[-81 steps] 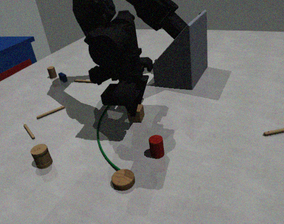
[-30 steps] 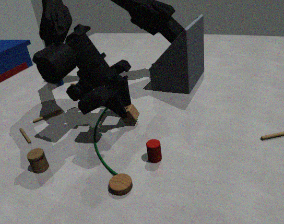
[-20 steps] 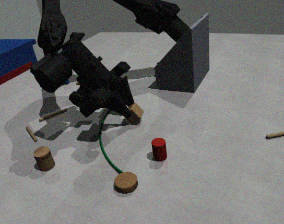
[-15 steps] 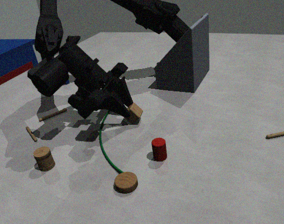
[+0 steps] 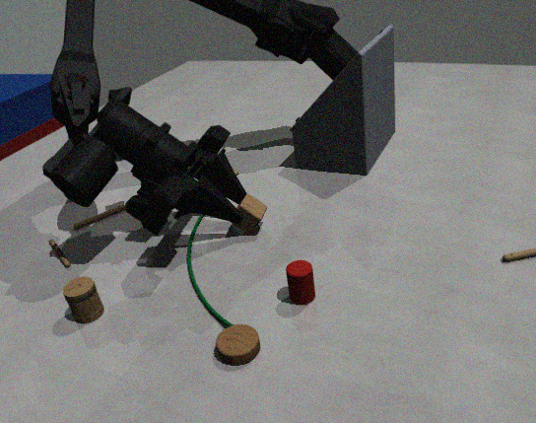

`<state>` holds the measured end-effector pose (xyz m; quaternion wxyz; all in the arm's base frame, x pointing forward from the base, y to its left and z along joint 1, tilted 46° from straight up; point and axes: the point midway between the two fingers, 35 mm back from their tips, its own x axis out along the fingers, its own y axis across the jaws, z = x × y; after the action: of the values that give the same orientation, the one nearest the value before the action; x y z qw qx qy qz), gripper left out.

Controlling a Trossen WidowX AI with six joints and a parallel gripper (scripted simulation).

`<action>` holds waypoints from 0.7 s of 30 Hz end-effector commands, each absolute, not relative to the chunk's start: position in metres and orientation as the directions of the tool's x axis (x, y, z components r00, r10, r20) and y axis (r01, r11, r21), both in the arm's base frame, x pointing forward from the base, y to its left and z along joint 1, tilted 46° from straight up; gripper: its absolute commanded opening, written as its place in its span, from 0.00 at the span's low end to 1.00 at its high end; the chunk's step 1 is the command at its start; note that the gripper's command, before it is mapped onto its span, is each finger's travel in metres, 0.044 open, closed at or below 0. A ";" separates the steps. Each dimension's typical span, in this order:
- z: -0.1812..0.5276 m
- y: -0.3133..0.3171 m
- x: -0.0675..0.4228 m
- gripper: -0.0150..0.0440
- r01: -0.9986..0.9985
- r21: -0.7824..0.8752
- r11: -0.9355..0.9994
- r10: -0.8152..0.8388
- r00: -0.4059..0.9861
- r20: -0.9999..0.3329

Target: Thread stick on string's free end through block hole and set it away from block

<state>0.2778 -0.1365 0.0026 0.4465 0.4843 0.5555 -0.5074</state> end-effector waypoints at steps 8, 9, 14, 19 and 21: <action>0.042 -0.131 0.285 0.67 0.991 -0.131 0.016 0.082 -0.131 -0.988; 0.056 -0.128 0.286 0.67 0.991 -0.130 0.016 0.083 -0.131 -0.988; 0.066 -0.126 0.286 0.67 0.991 -0.130 0.017 0.084 -0.131 -0.988; 0.066 -0.126 0.286 0.67 0.991 -0.130 0.017 0.084 -0.131 -0.988; 0.066 -0.126 0.286 0.67 0.991 -0.130 0.017 0.084 -0.131 -0.988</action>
<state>0.2857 -0.1267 0.0648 0.4493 0.4816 0.5562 -0.5068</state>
